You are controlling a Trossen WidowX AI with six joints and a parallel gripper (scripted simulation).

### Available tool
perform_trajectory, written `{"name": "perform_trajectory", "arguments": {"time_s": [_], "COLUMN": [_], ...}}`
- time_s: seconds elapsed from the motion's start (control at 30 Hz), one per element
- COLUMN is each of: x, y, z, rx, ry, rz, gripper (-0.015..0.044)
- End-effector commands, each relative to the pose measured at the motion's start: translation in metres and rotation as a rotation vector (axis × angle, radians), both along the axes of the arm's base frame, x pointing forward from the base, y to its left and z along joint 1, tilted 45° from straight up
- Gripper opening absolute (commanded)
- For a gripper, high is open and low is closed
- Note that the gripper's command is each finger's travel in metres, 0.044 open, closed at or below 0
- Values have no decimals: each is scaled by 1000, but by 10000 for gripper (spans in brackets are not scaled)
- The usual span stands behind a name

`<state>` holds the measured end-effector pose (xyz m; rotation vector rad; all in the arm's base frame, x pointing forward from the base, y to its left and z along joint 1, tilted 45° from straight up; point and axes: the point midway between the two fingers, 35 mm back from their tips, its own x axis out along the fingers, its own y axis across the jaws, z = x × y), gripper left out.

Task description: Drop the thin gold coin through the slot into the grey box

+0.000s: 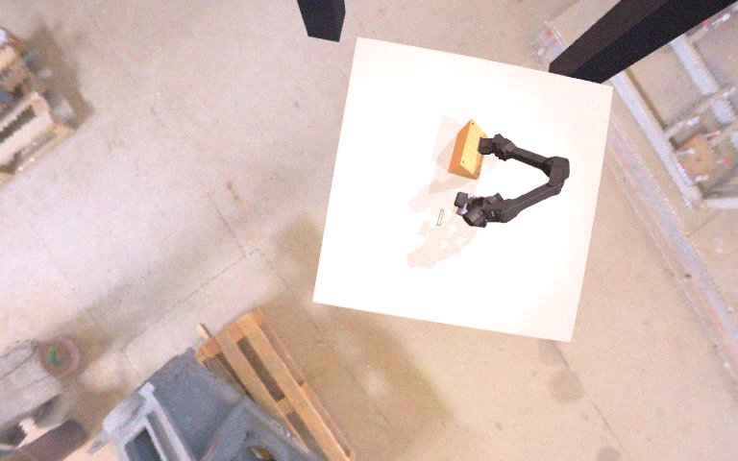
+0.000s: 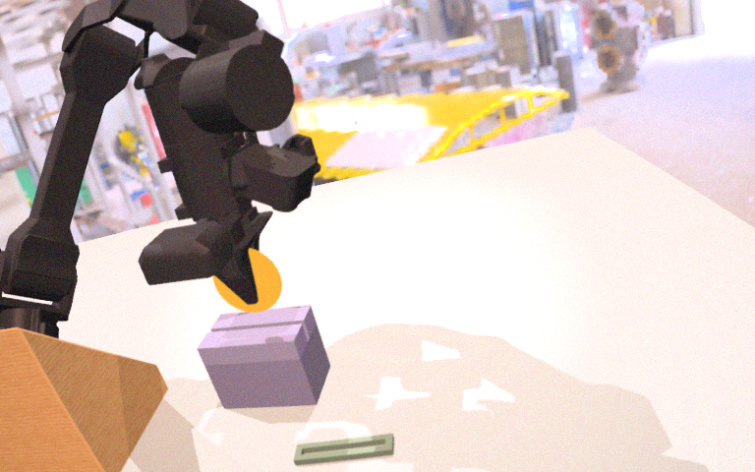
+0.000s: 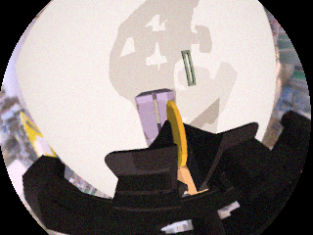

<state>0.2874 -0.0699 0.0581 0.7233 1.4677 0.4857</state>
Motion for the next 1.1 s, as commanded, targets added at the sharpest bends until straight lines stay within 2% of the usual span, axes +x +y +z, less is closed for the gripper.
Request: {"name": "perform_trajectory", "arguments": {"time_s": [0.0, 1.07], "x": [-7, -14], "y": [7, 15], "z": [3, 7], "rx": [5, -1], "ry": [2, 4], "rz": [-3, -1], "gripper": [0, 0]}}
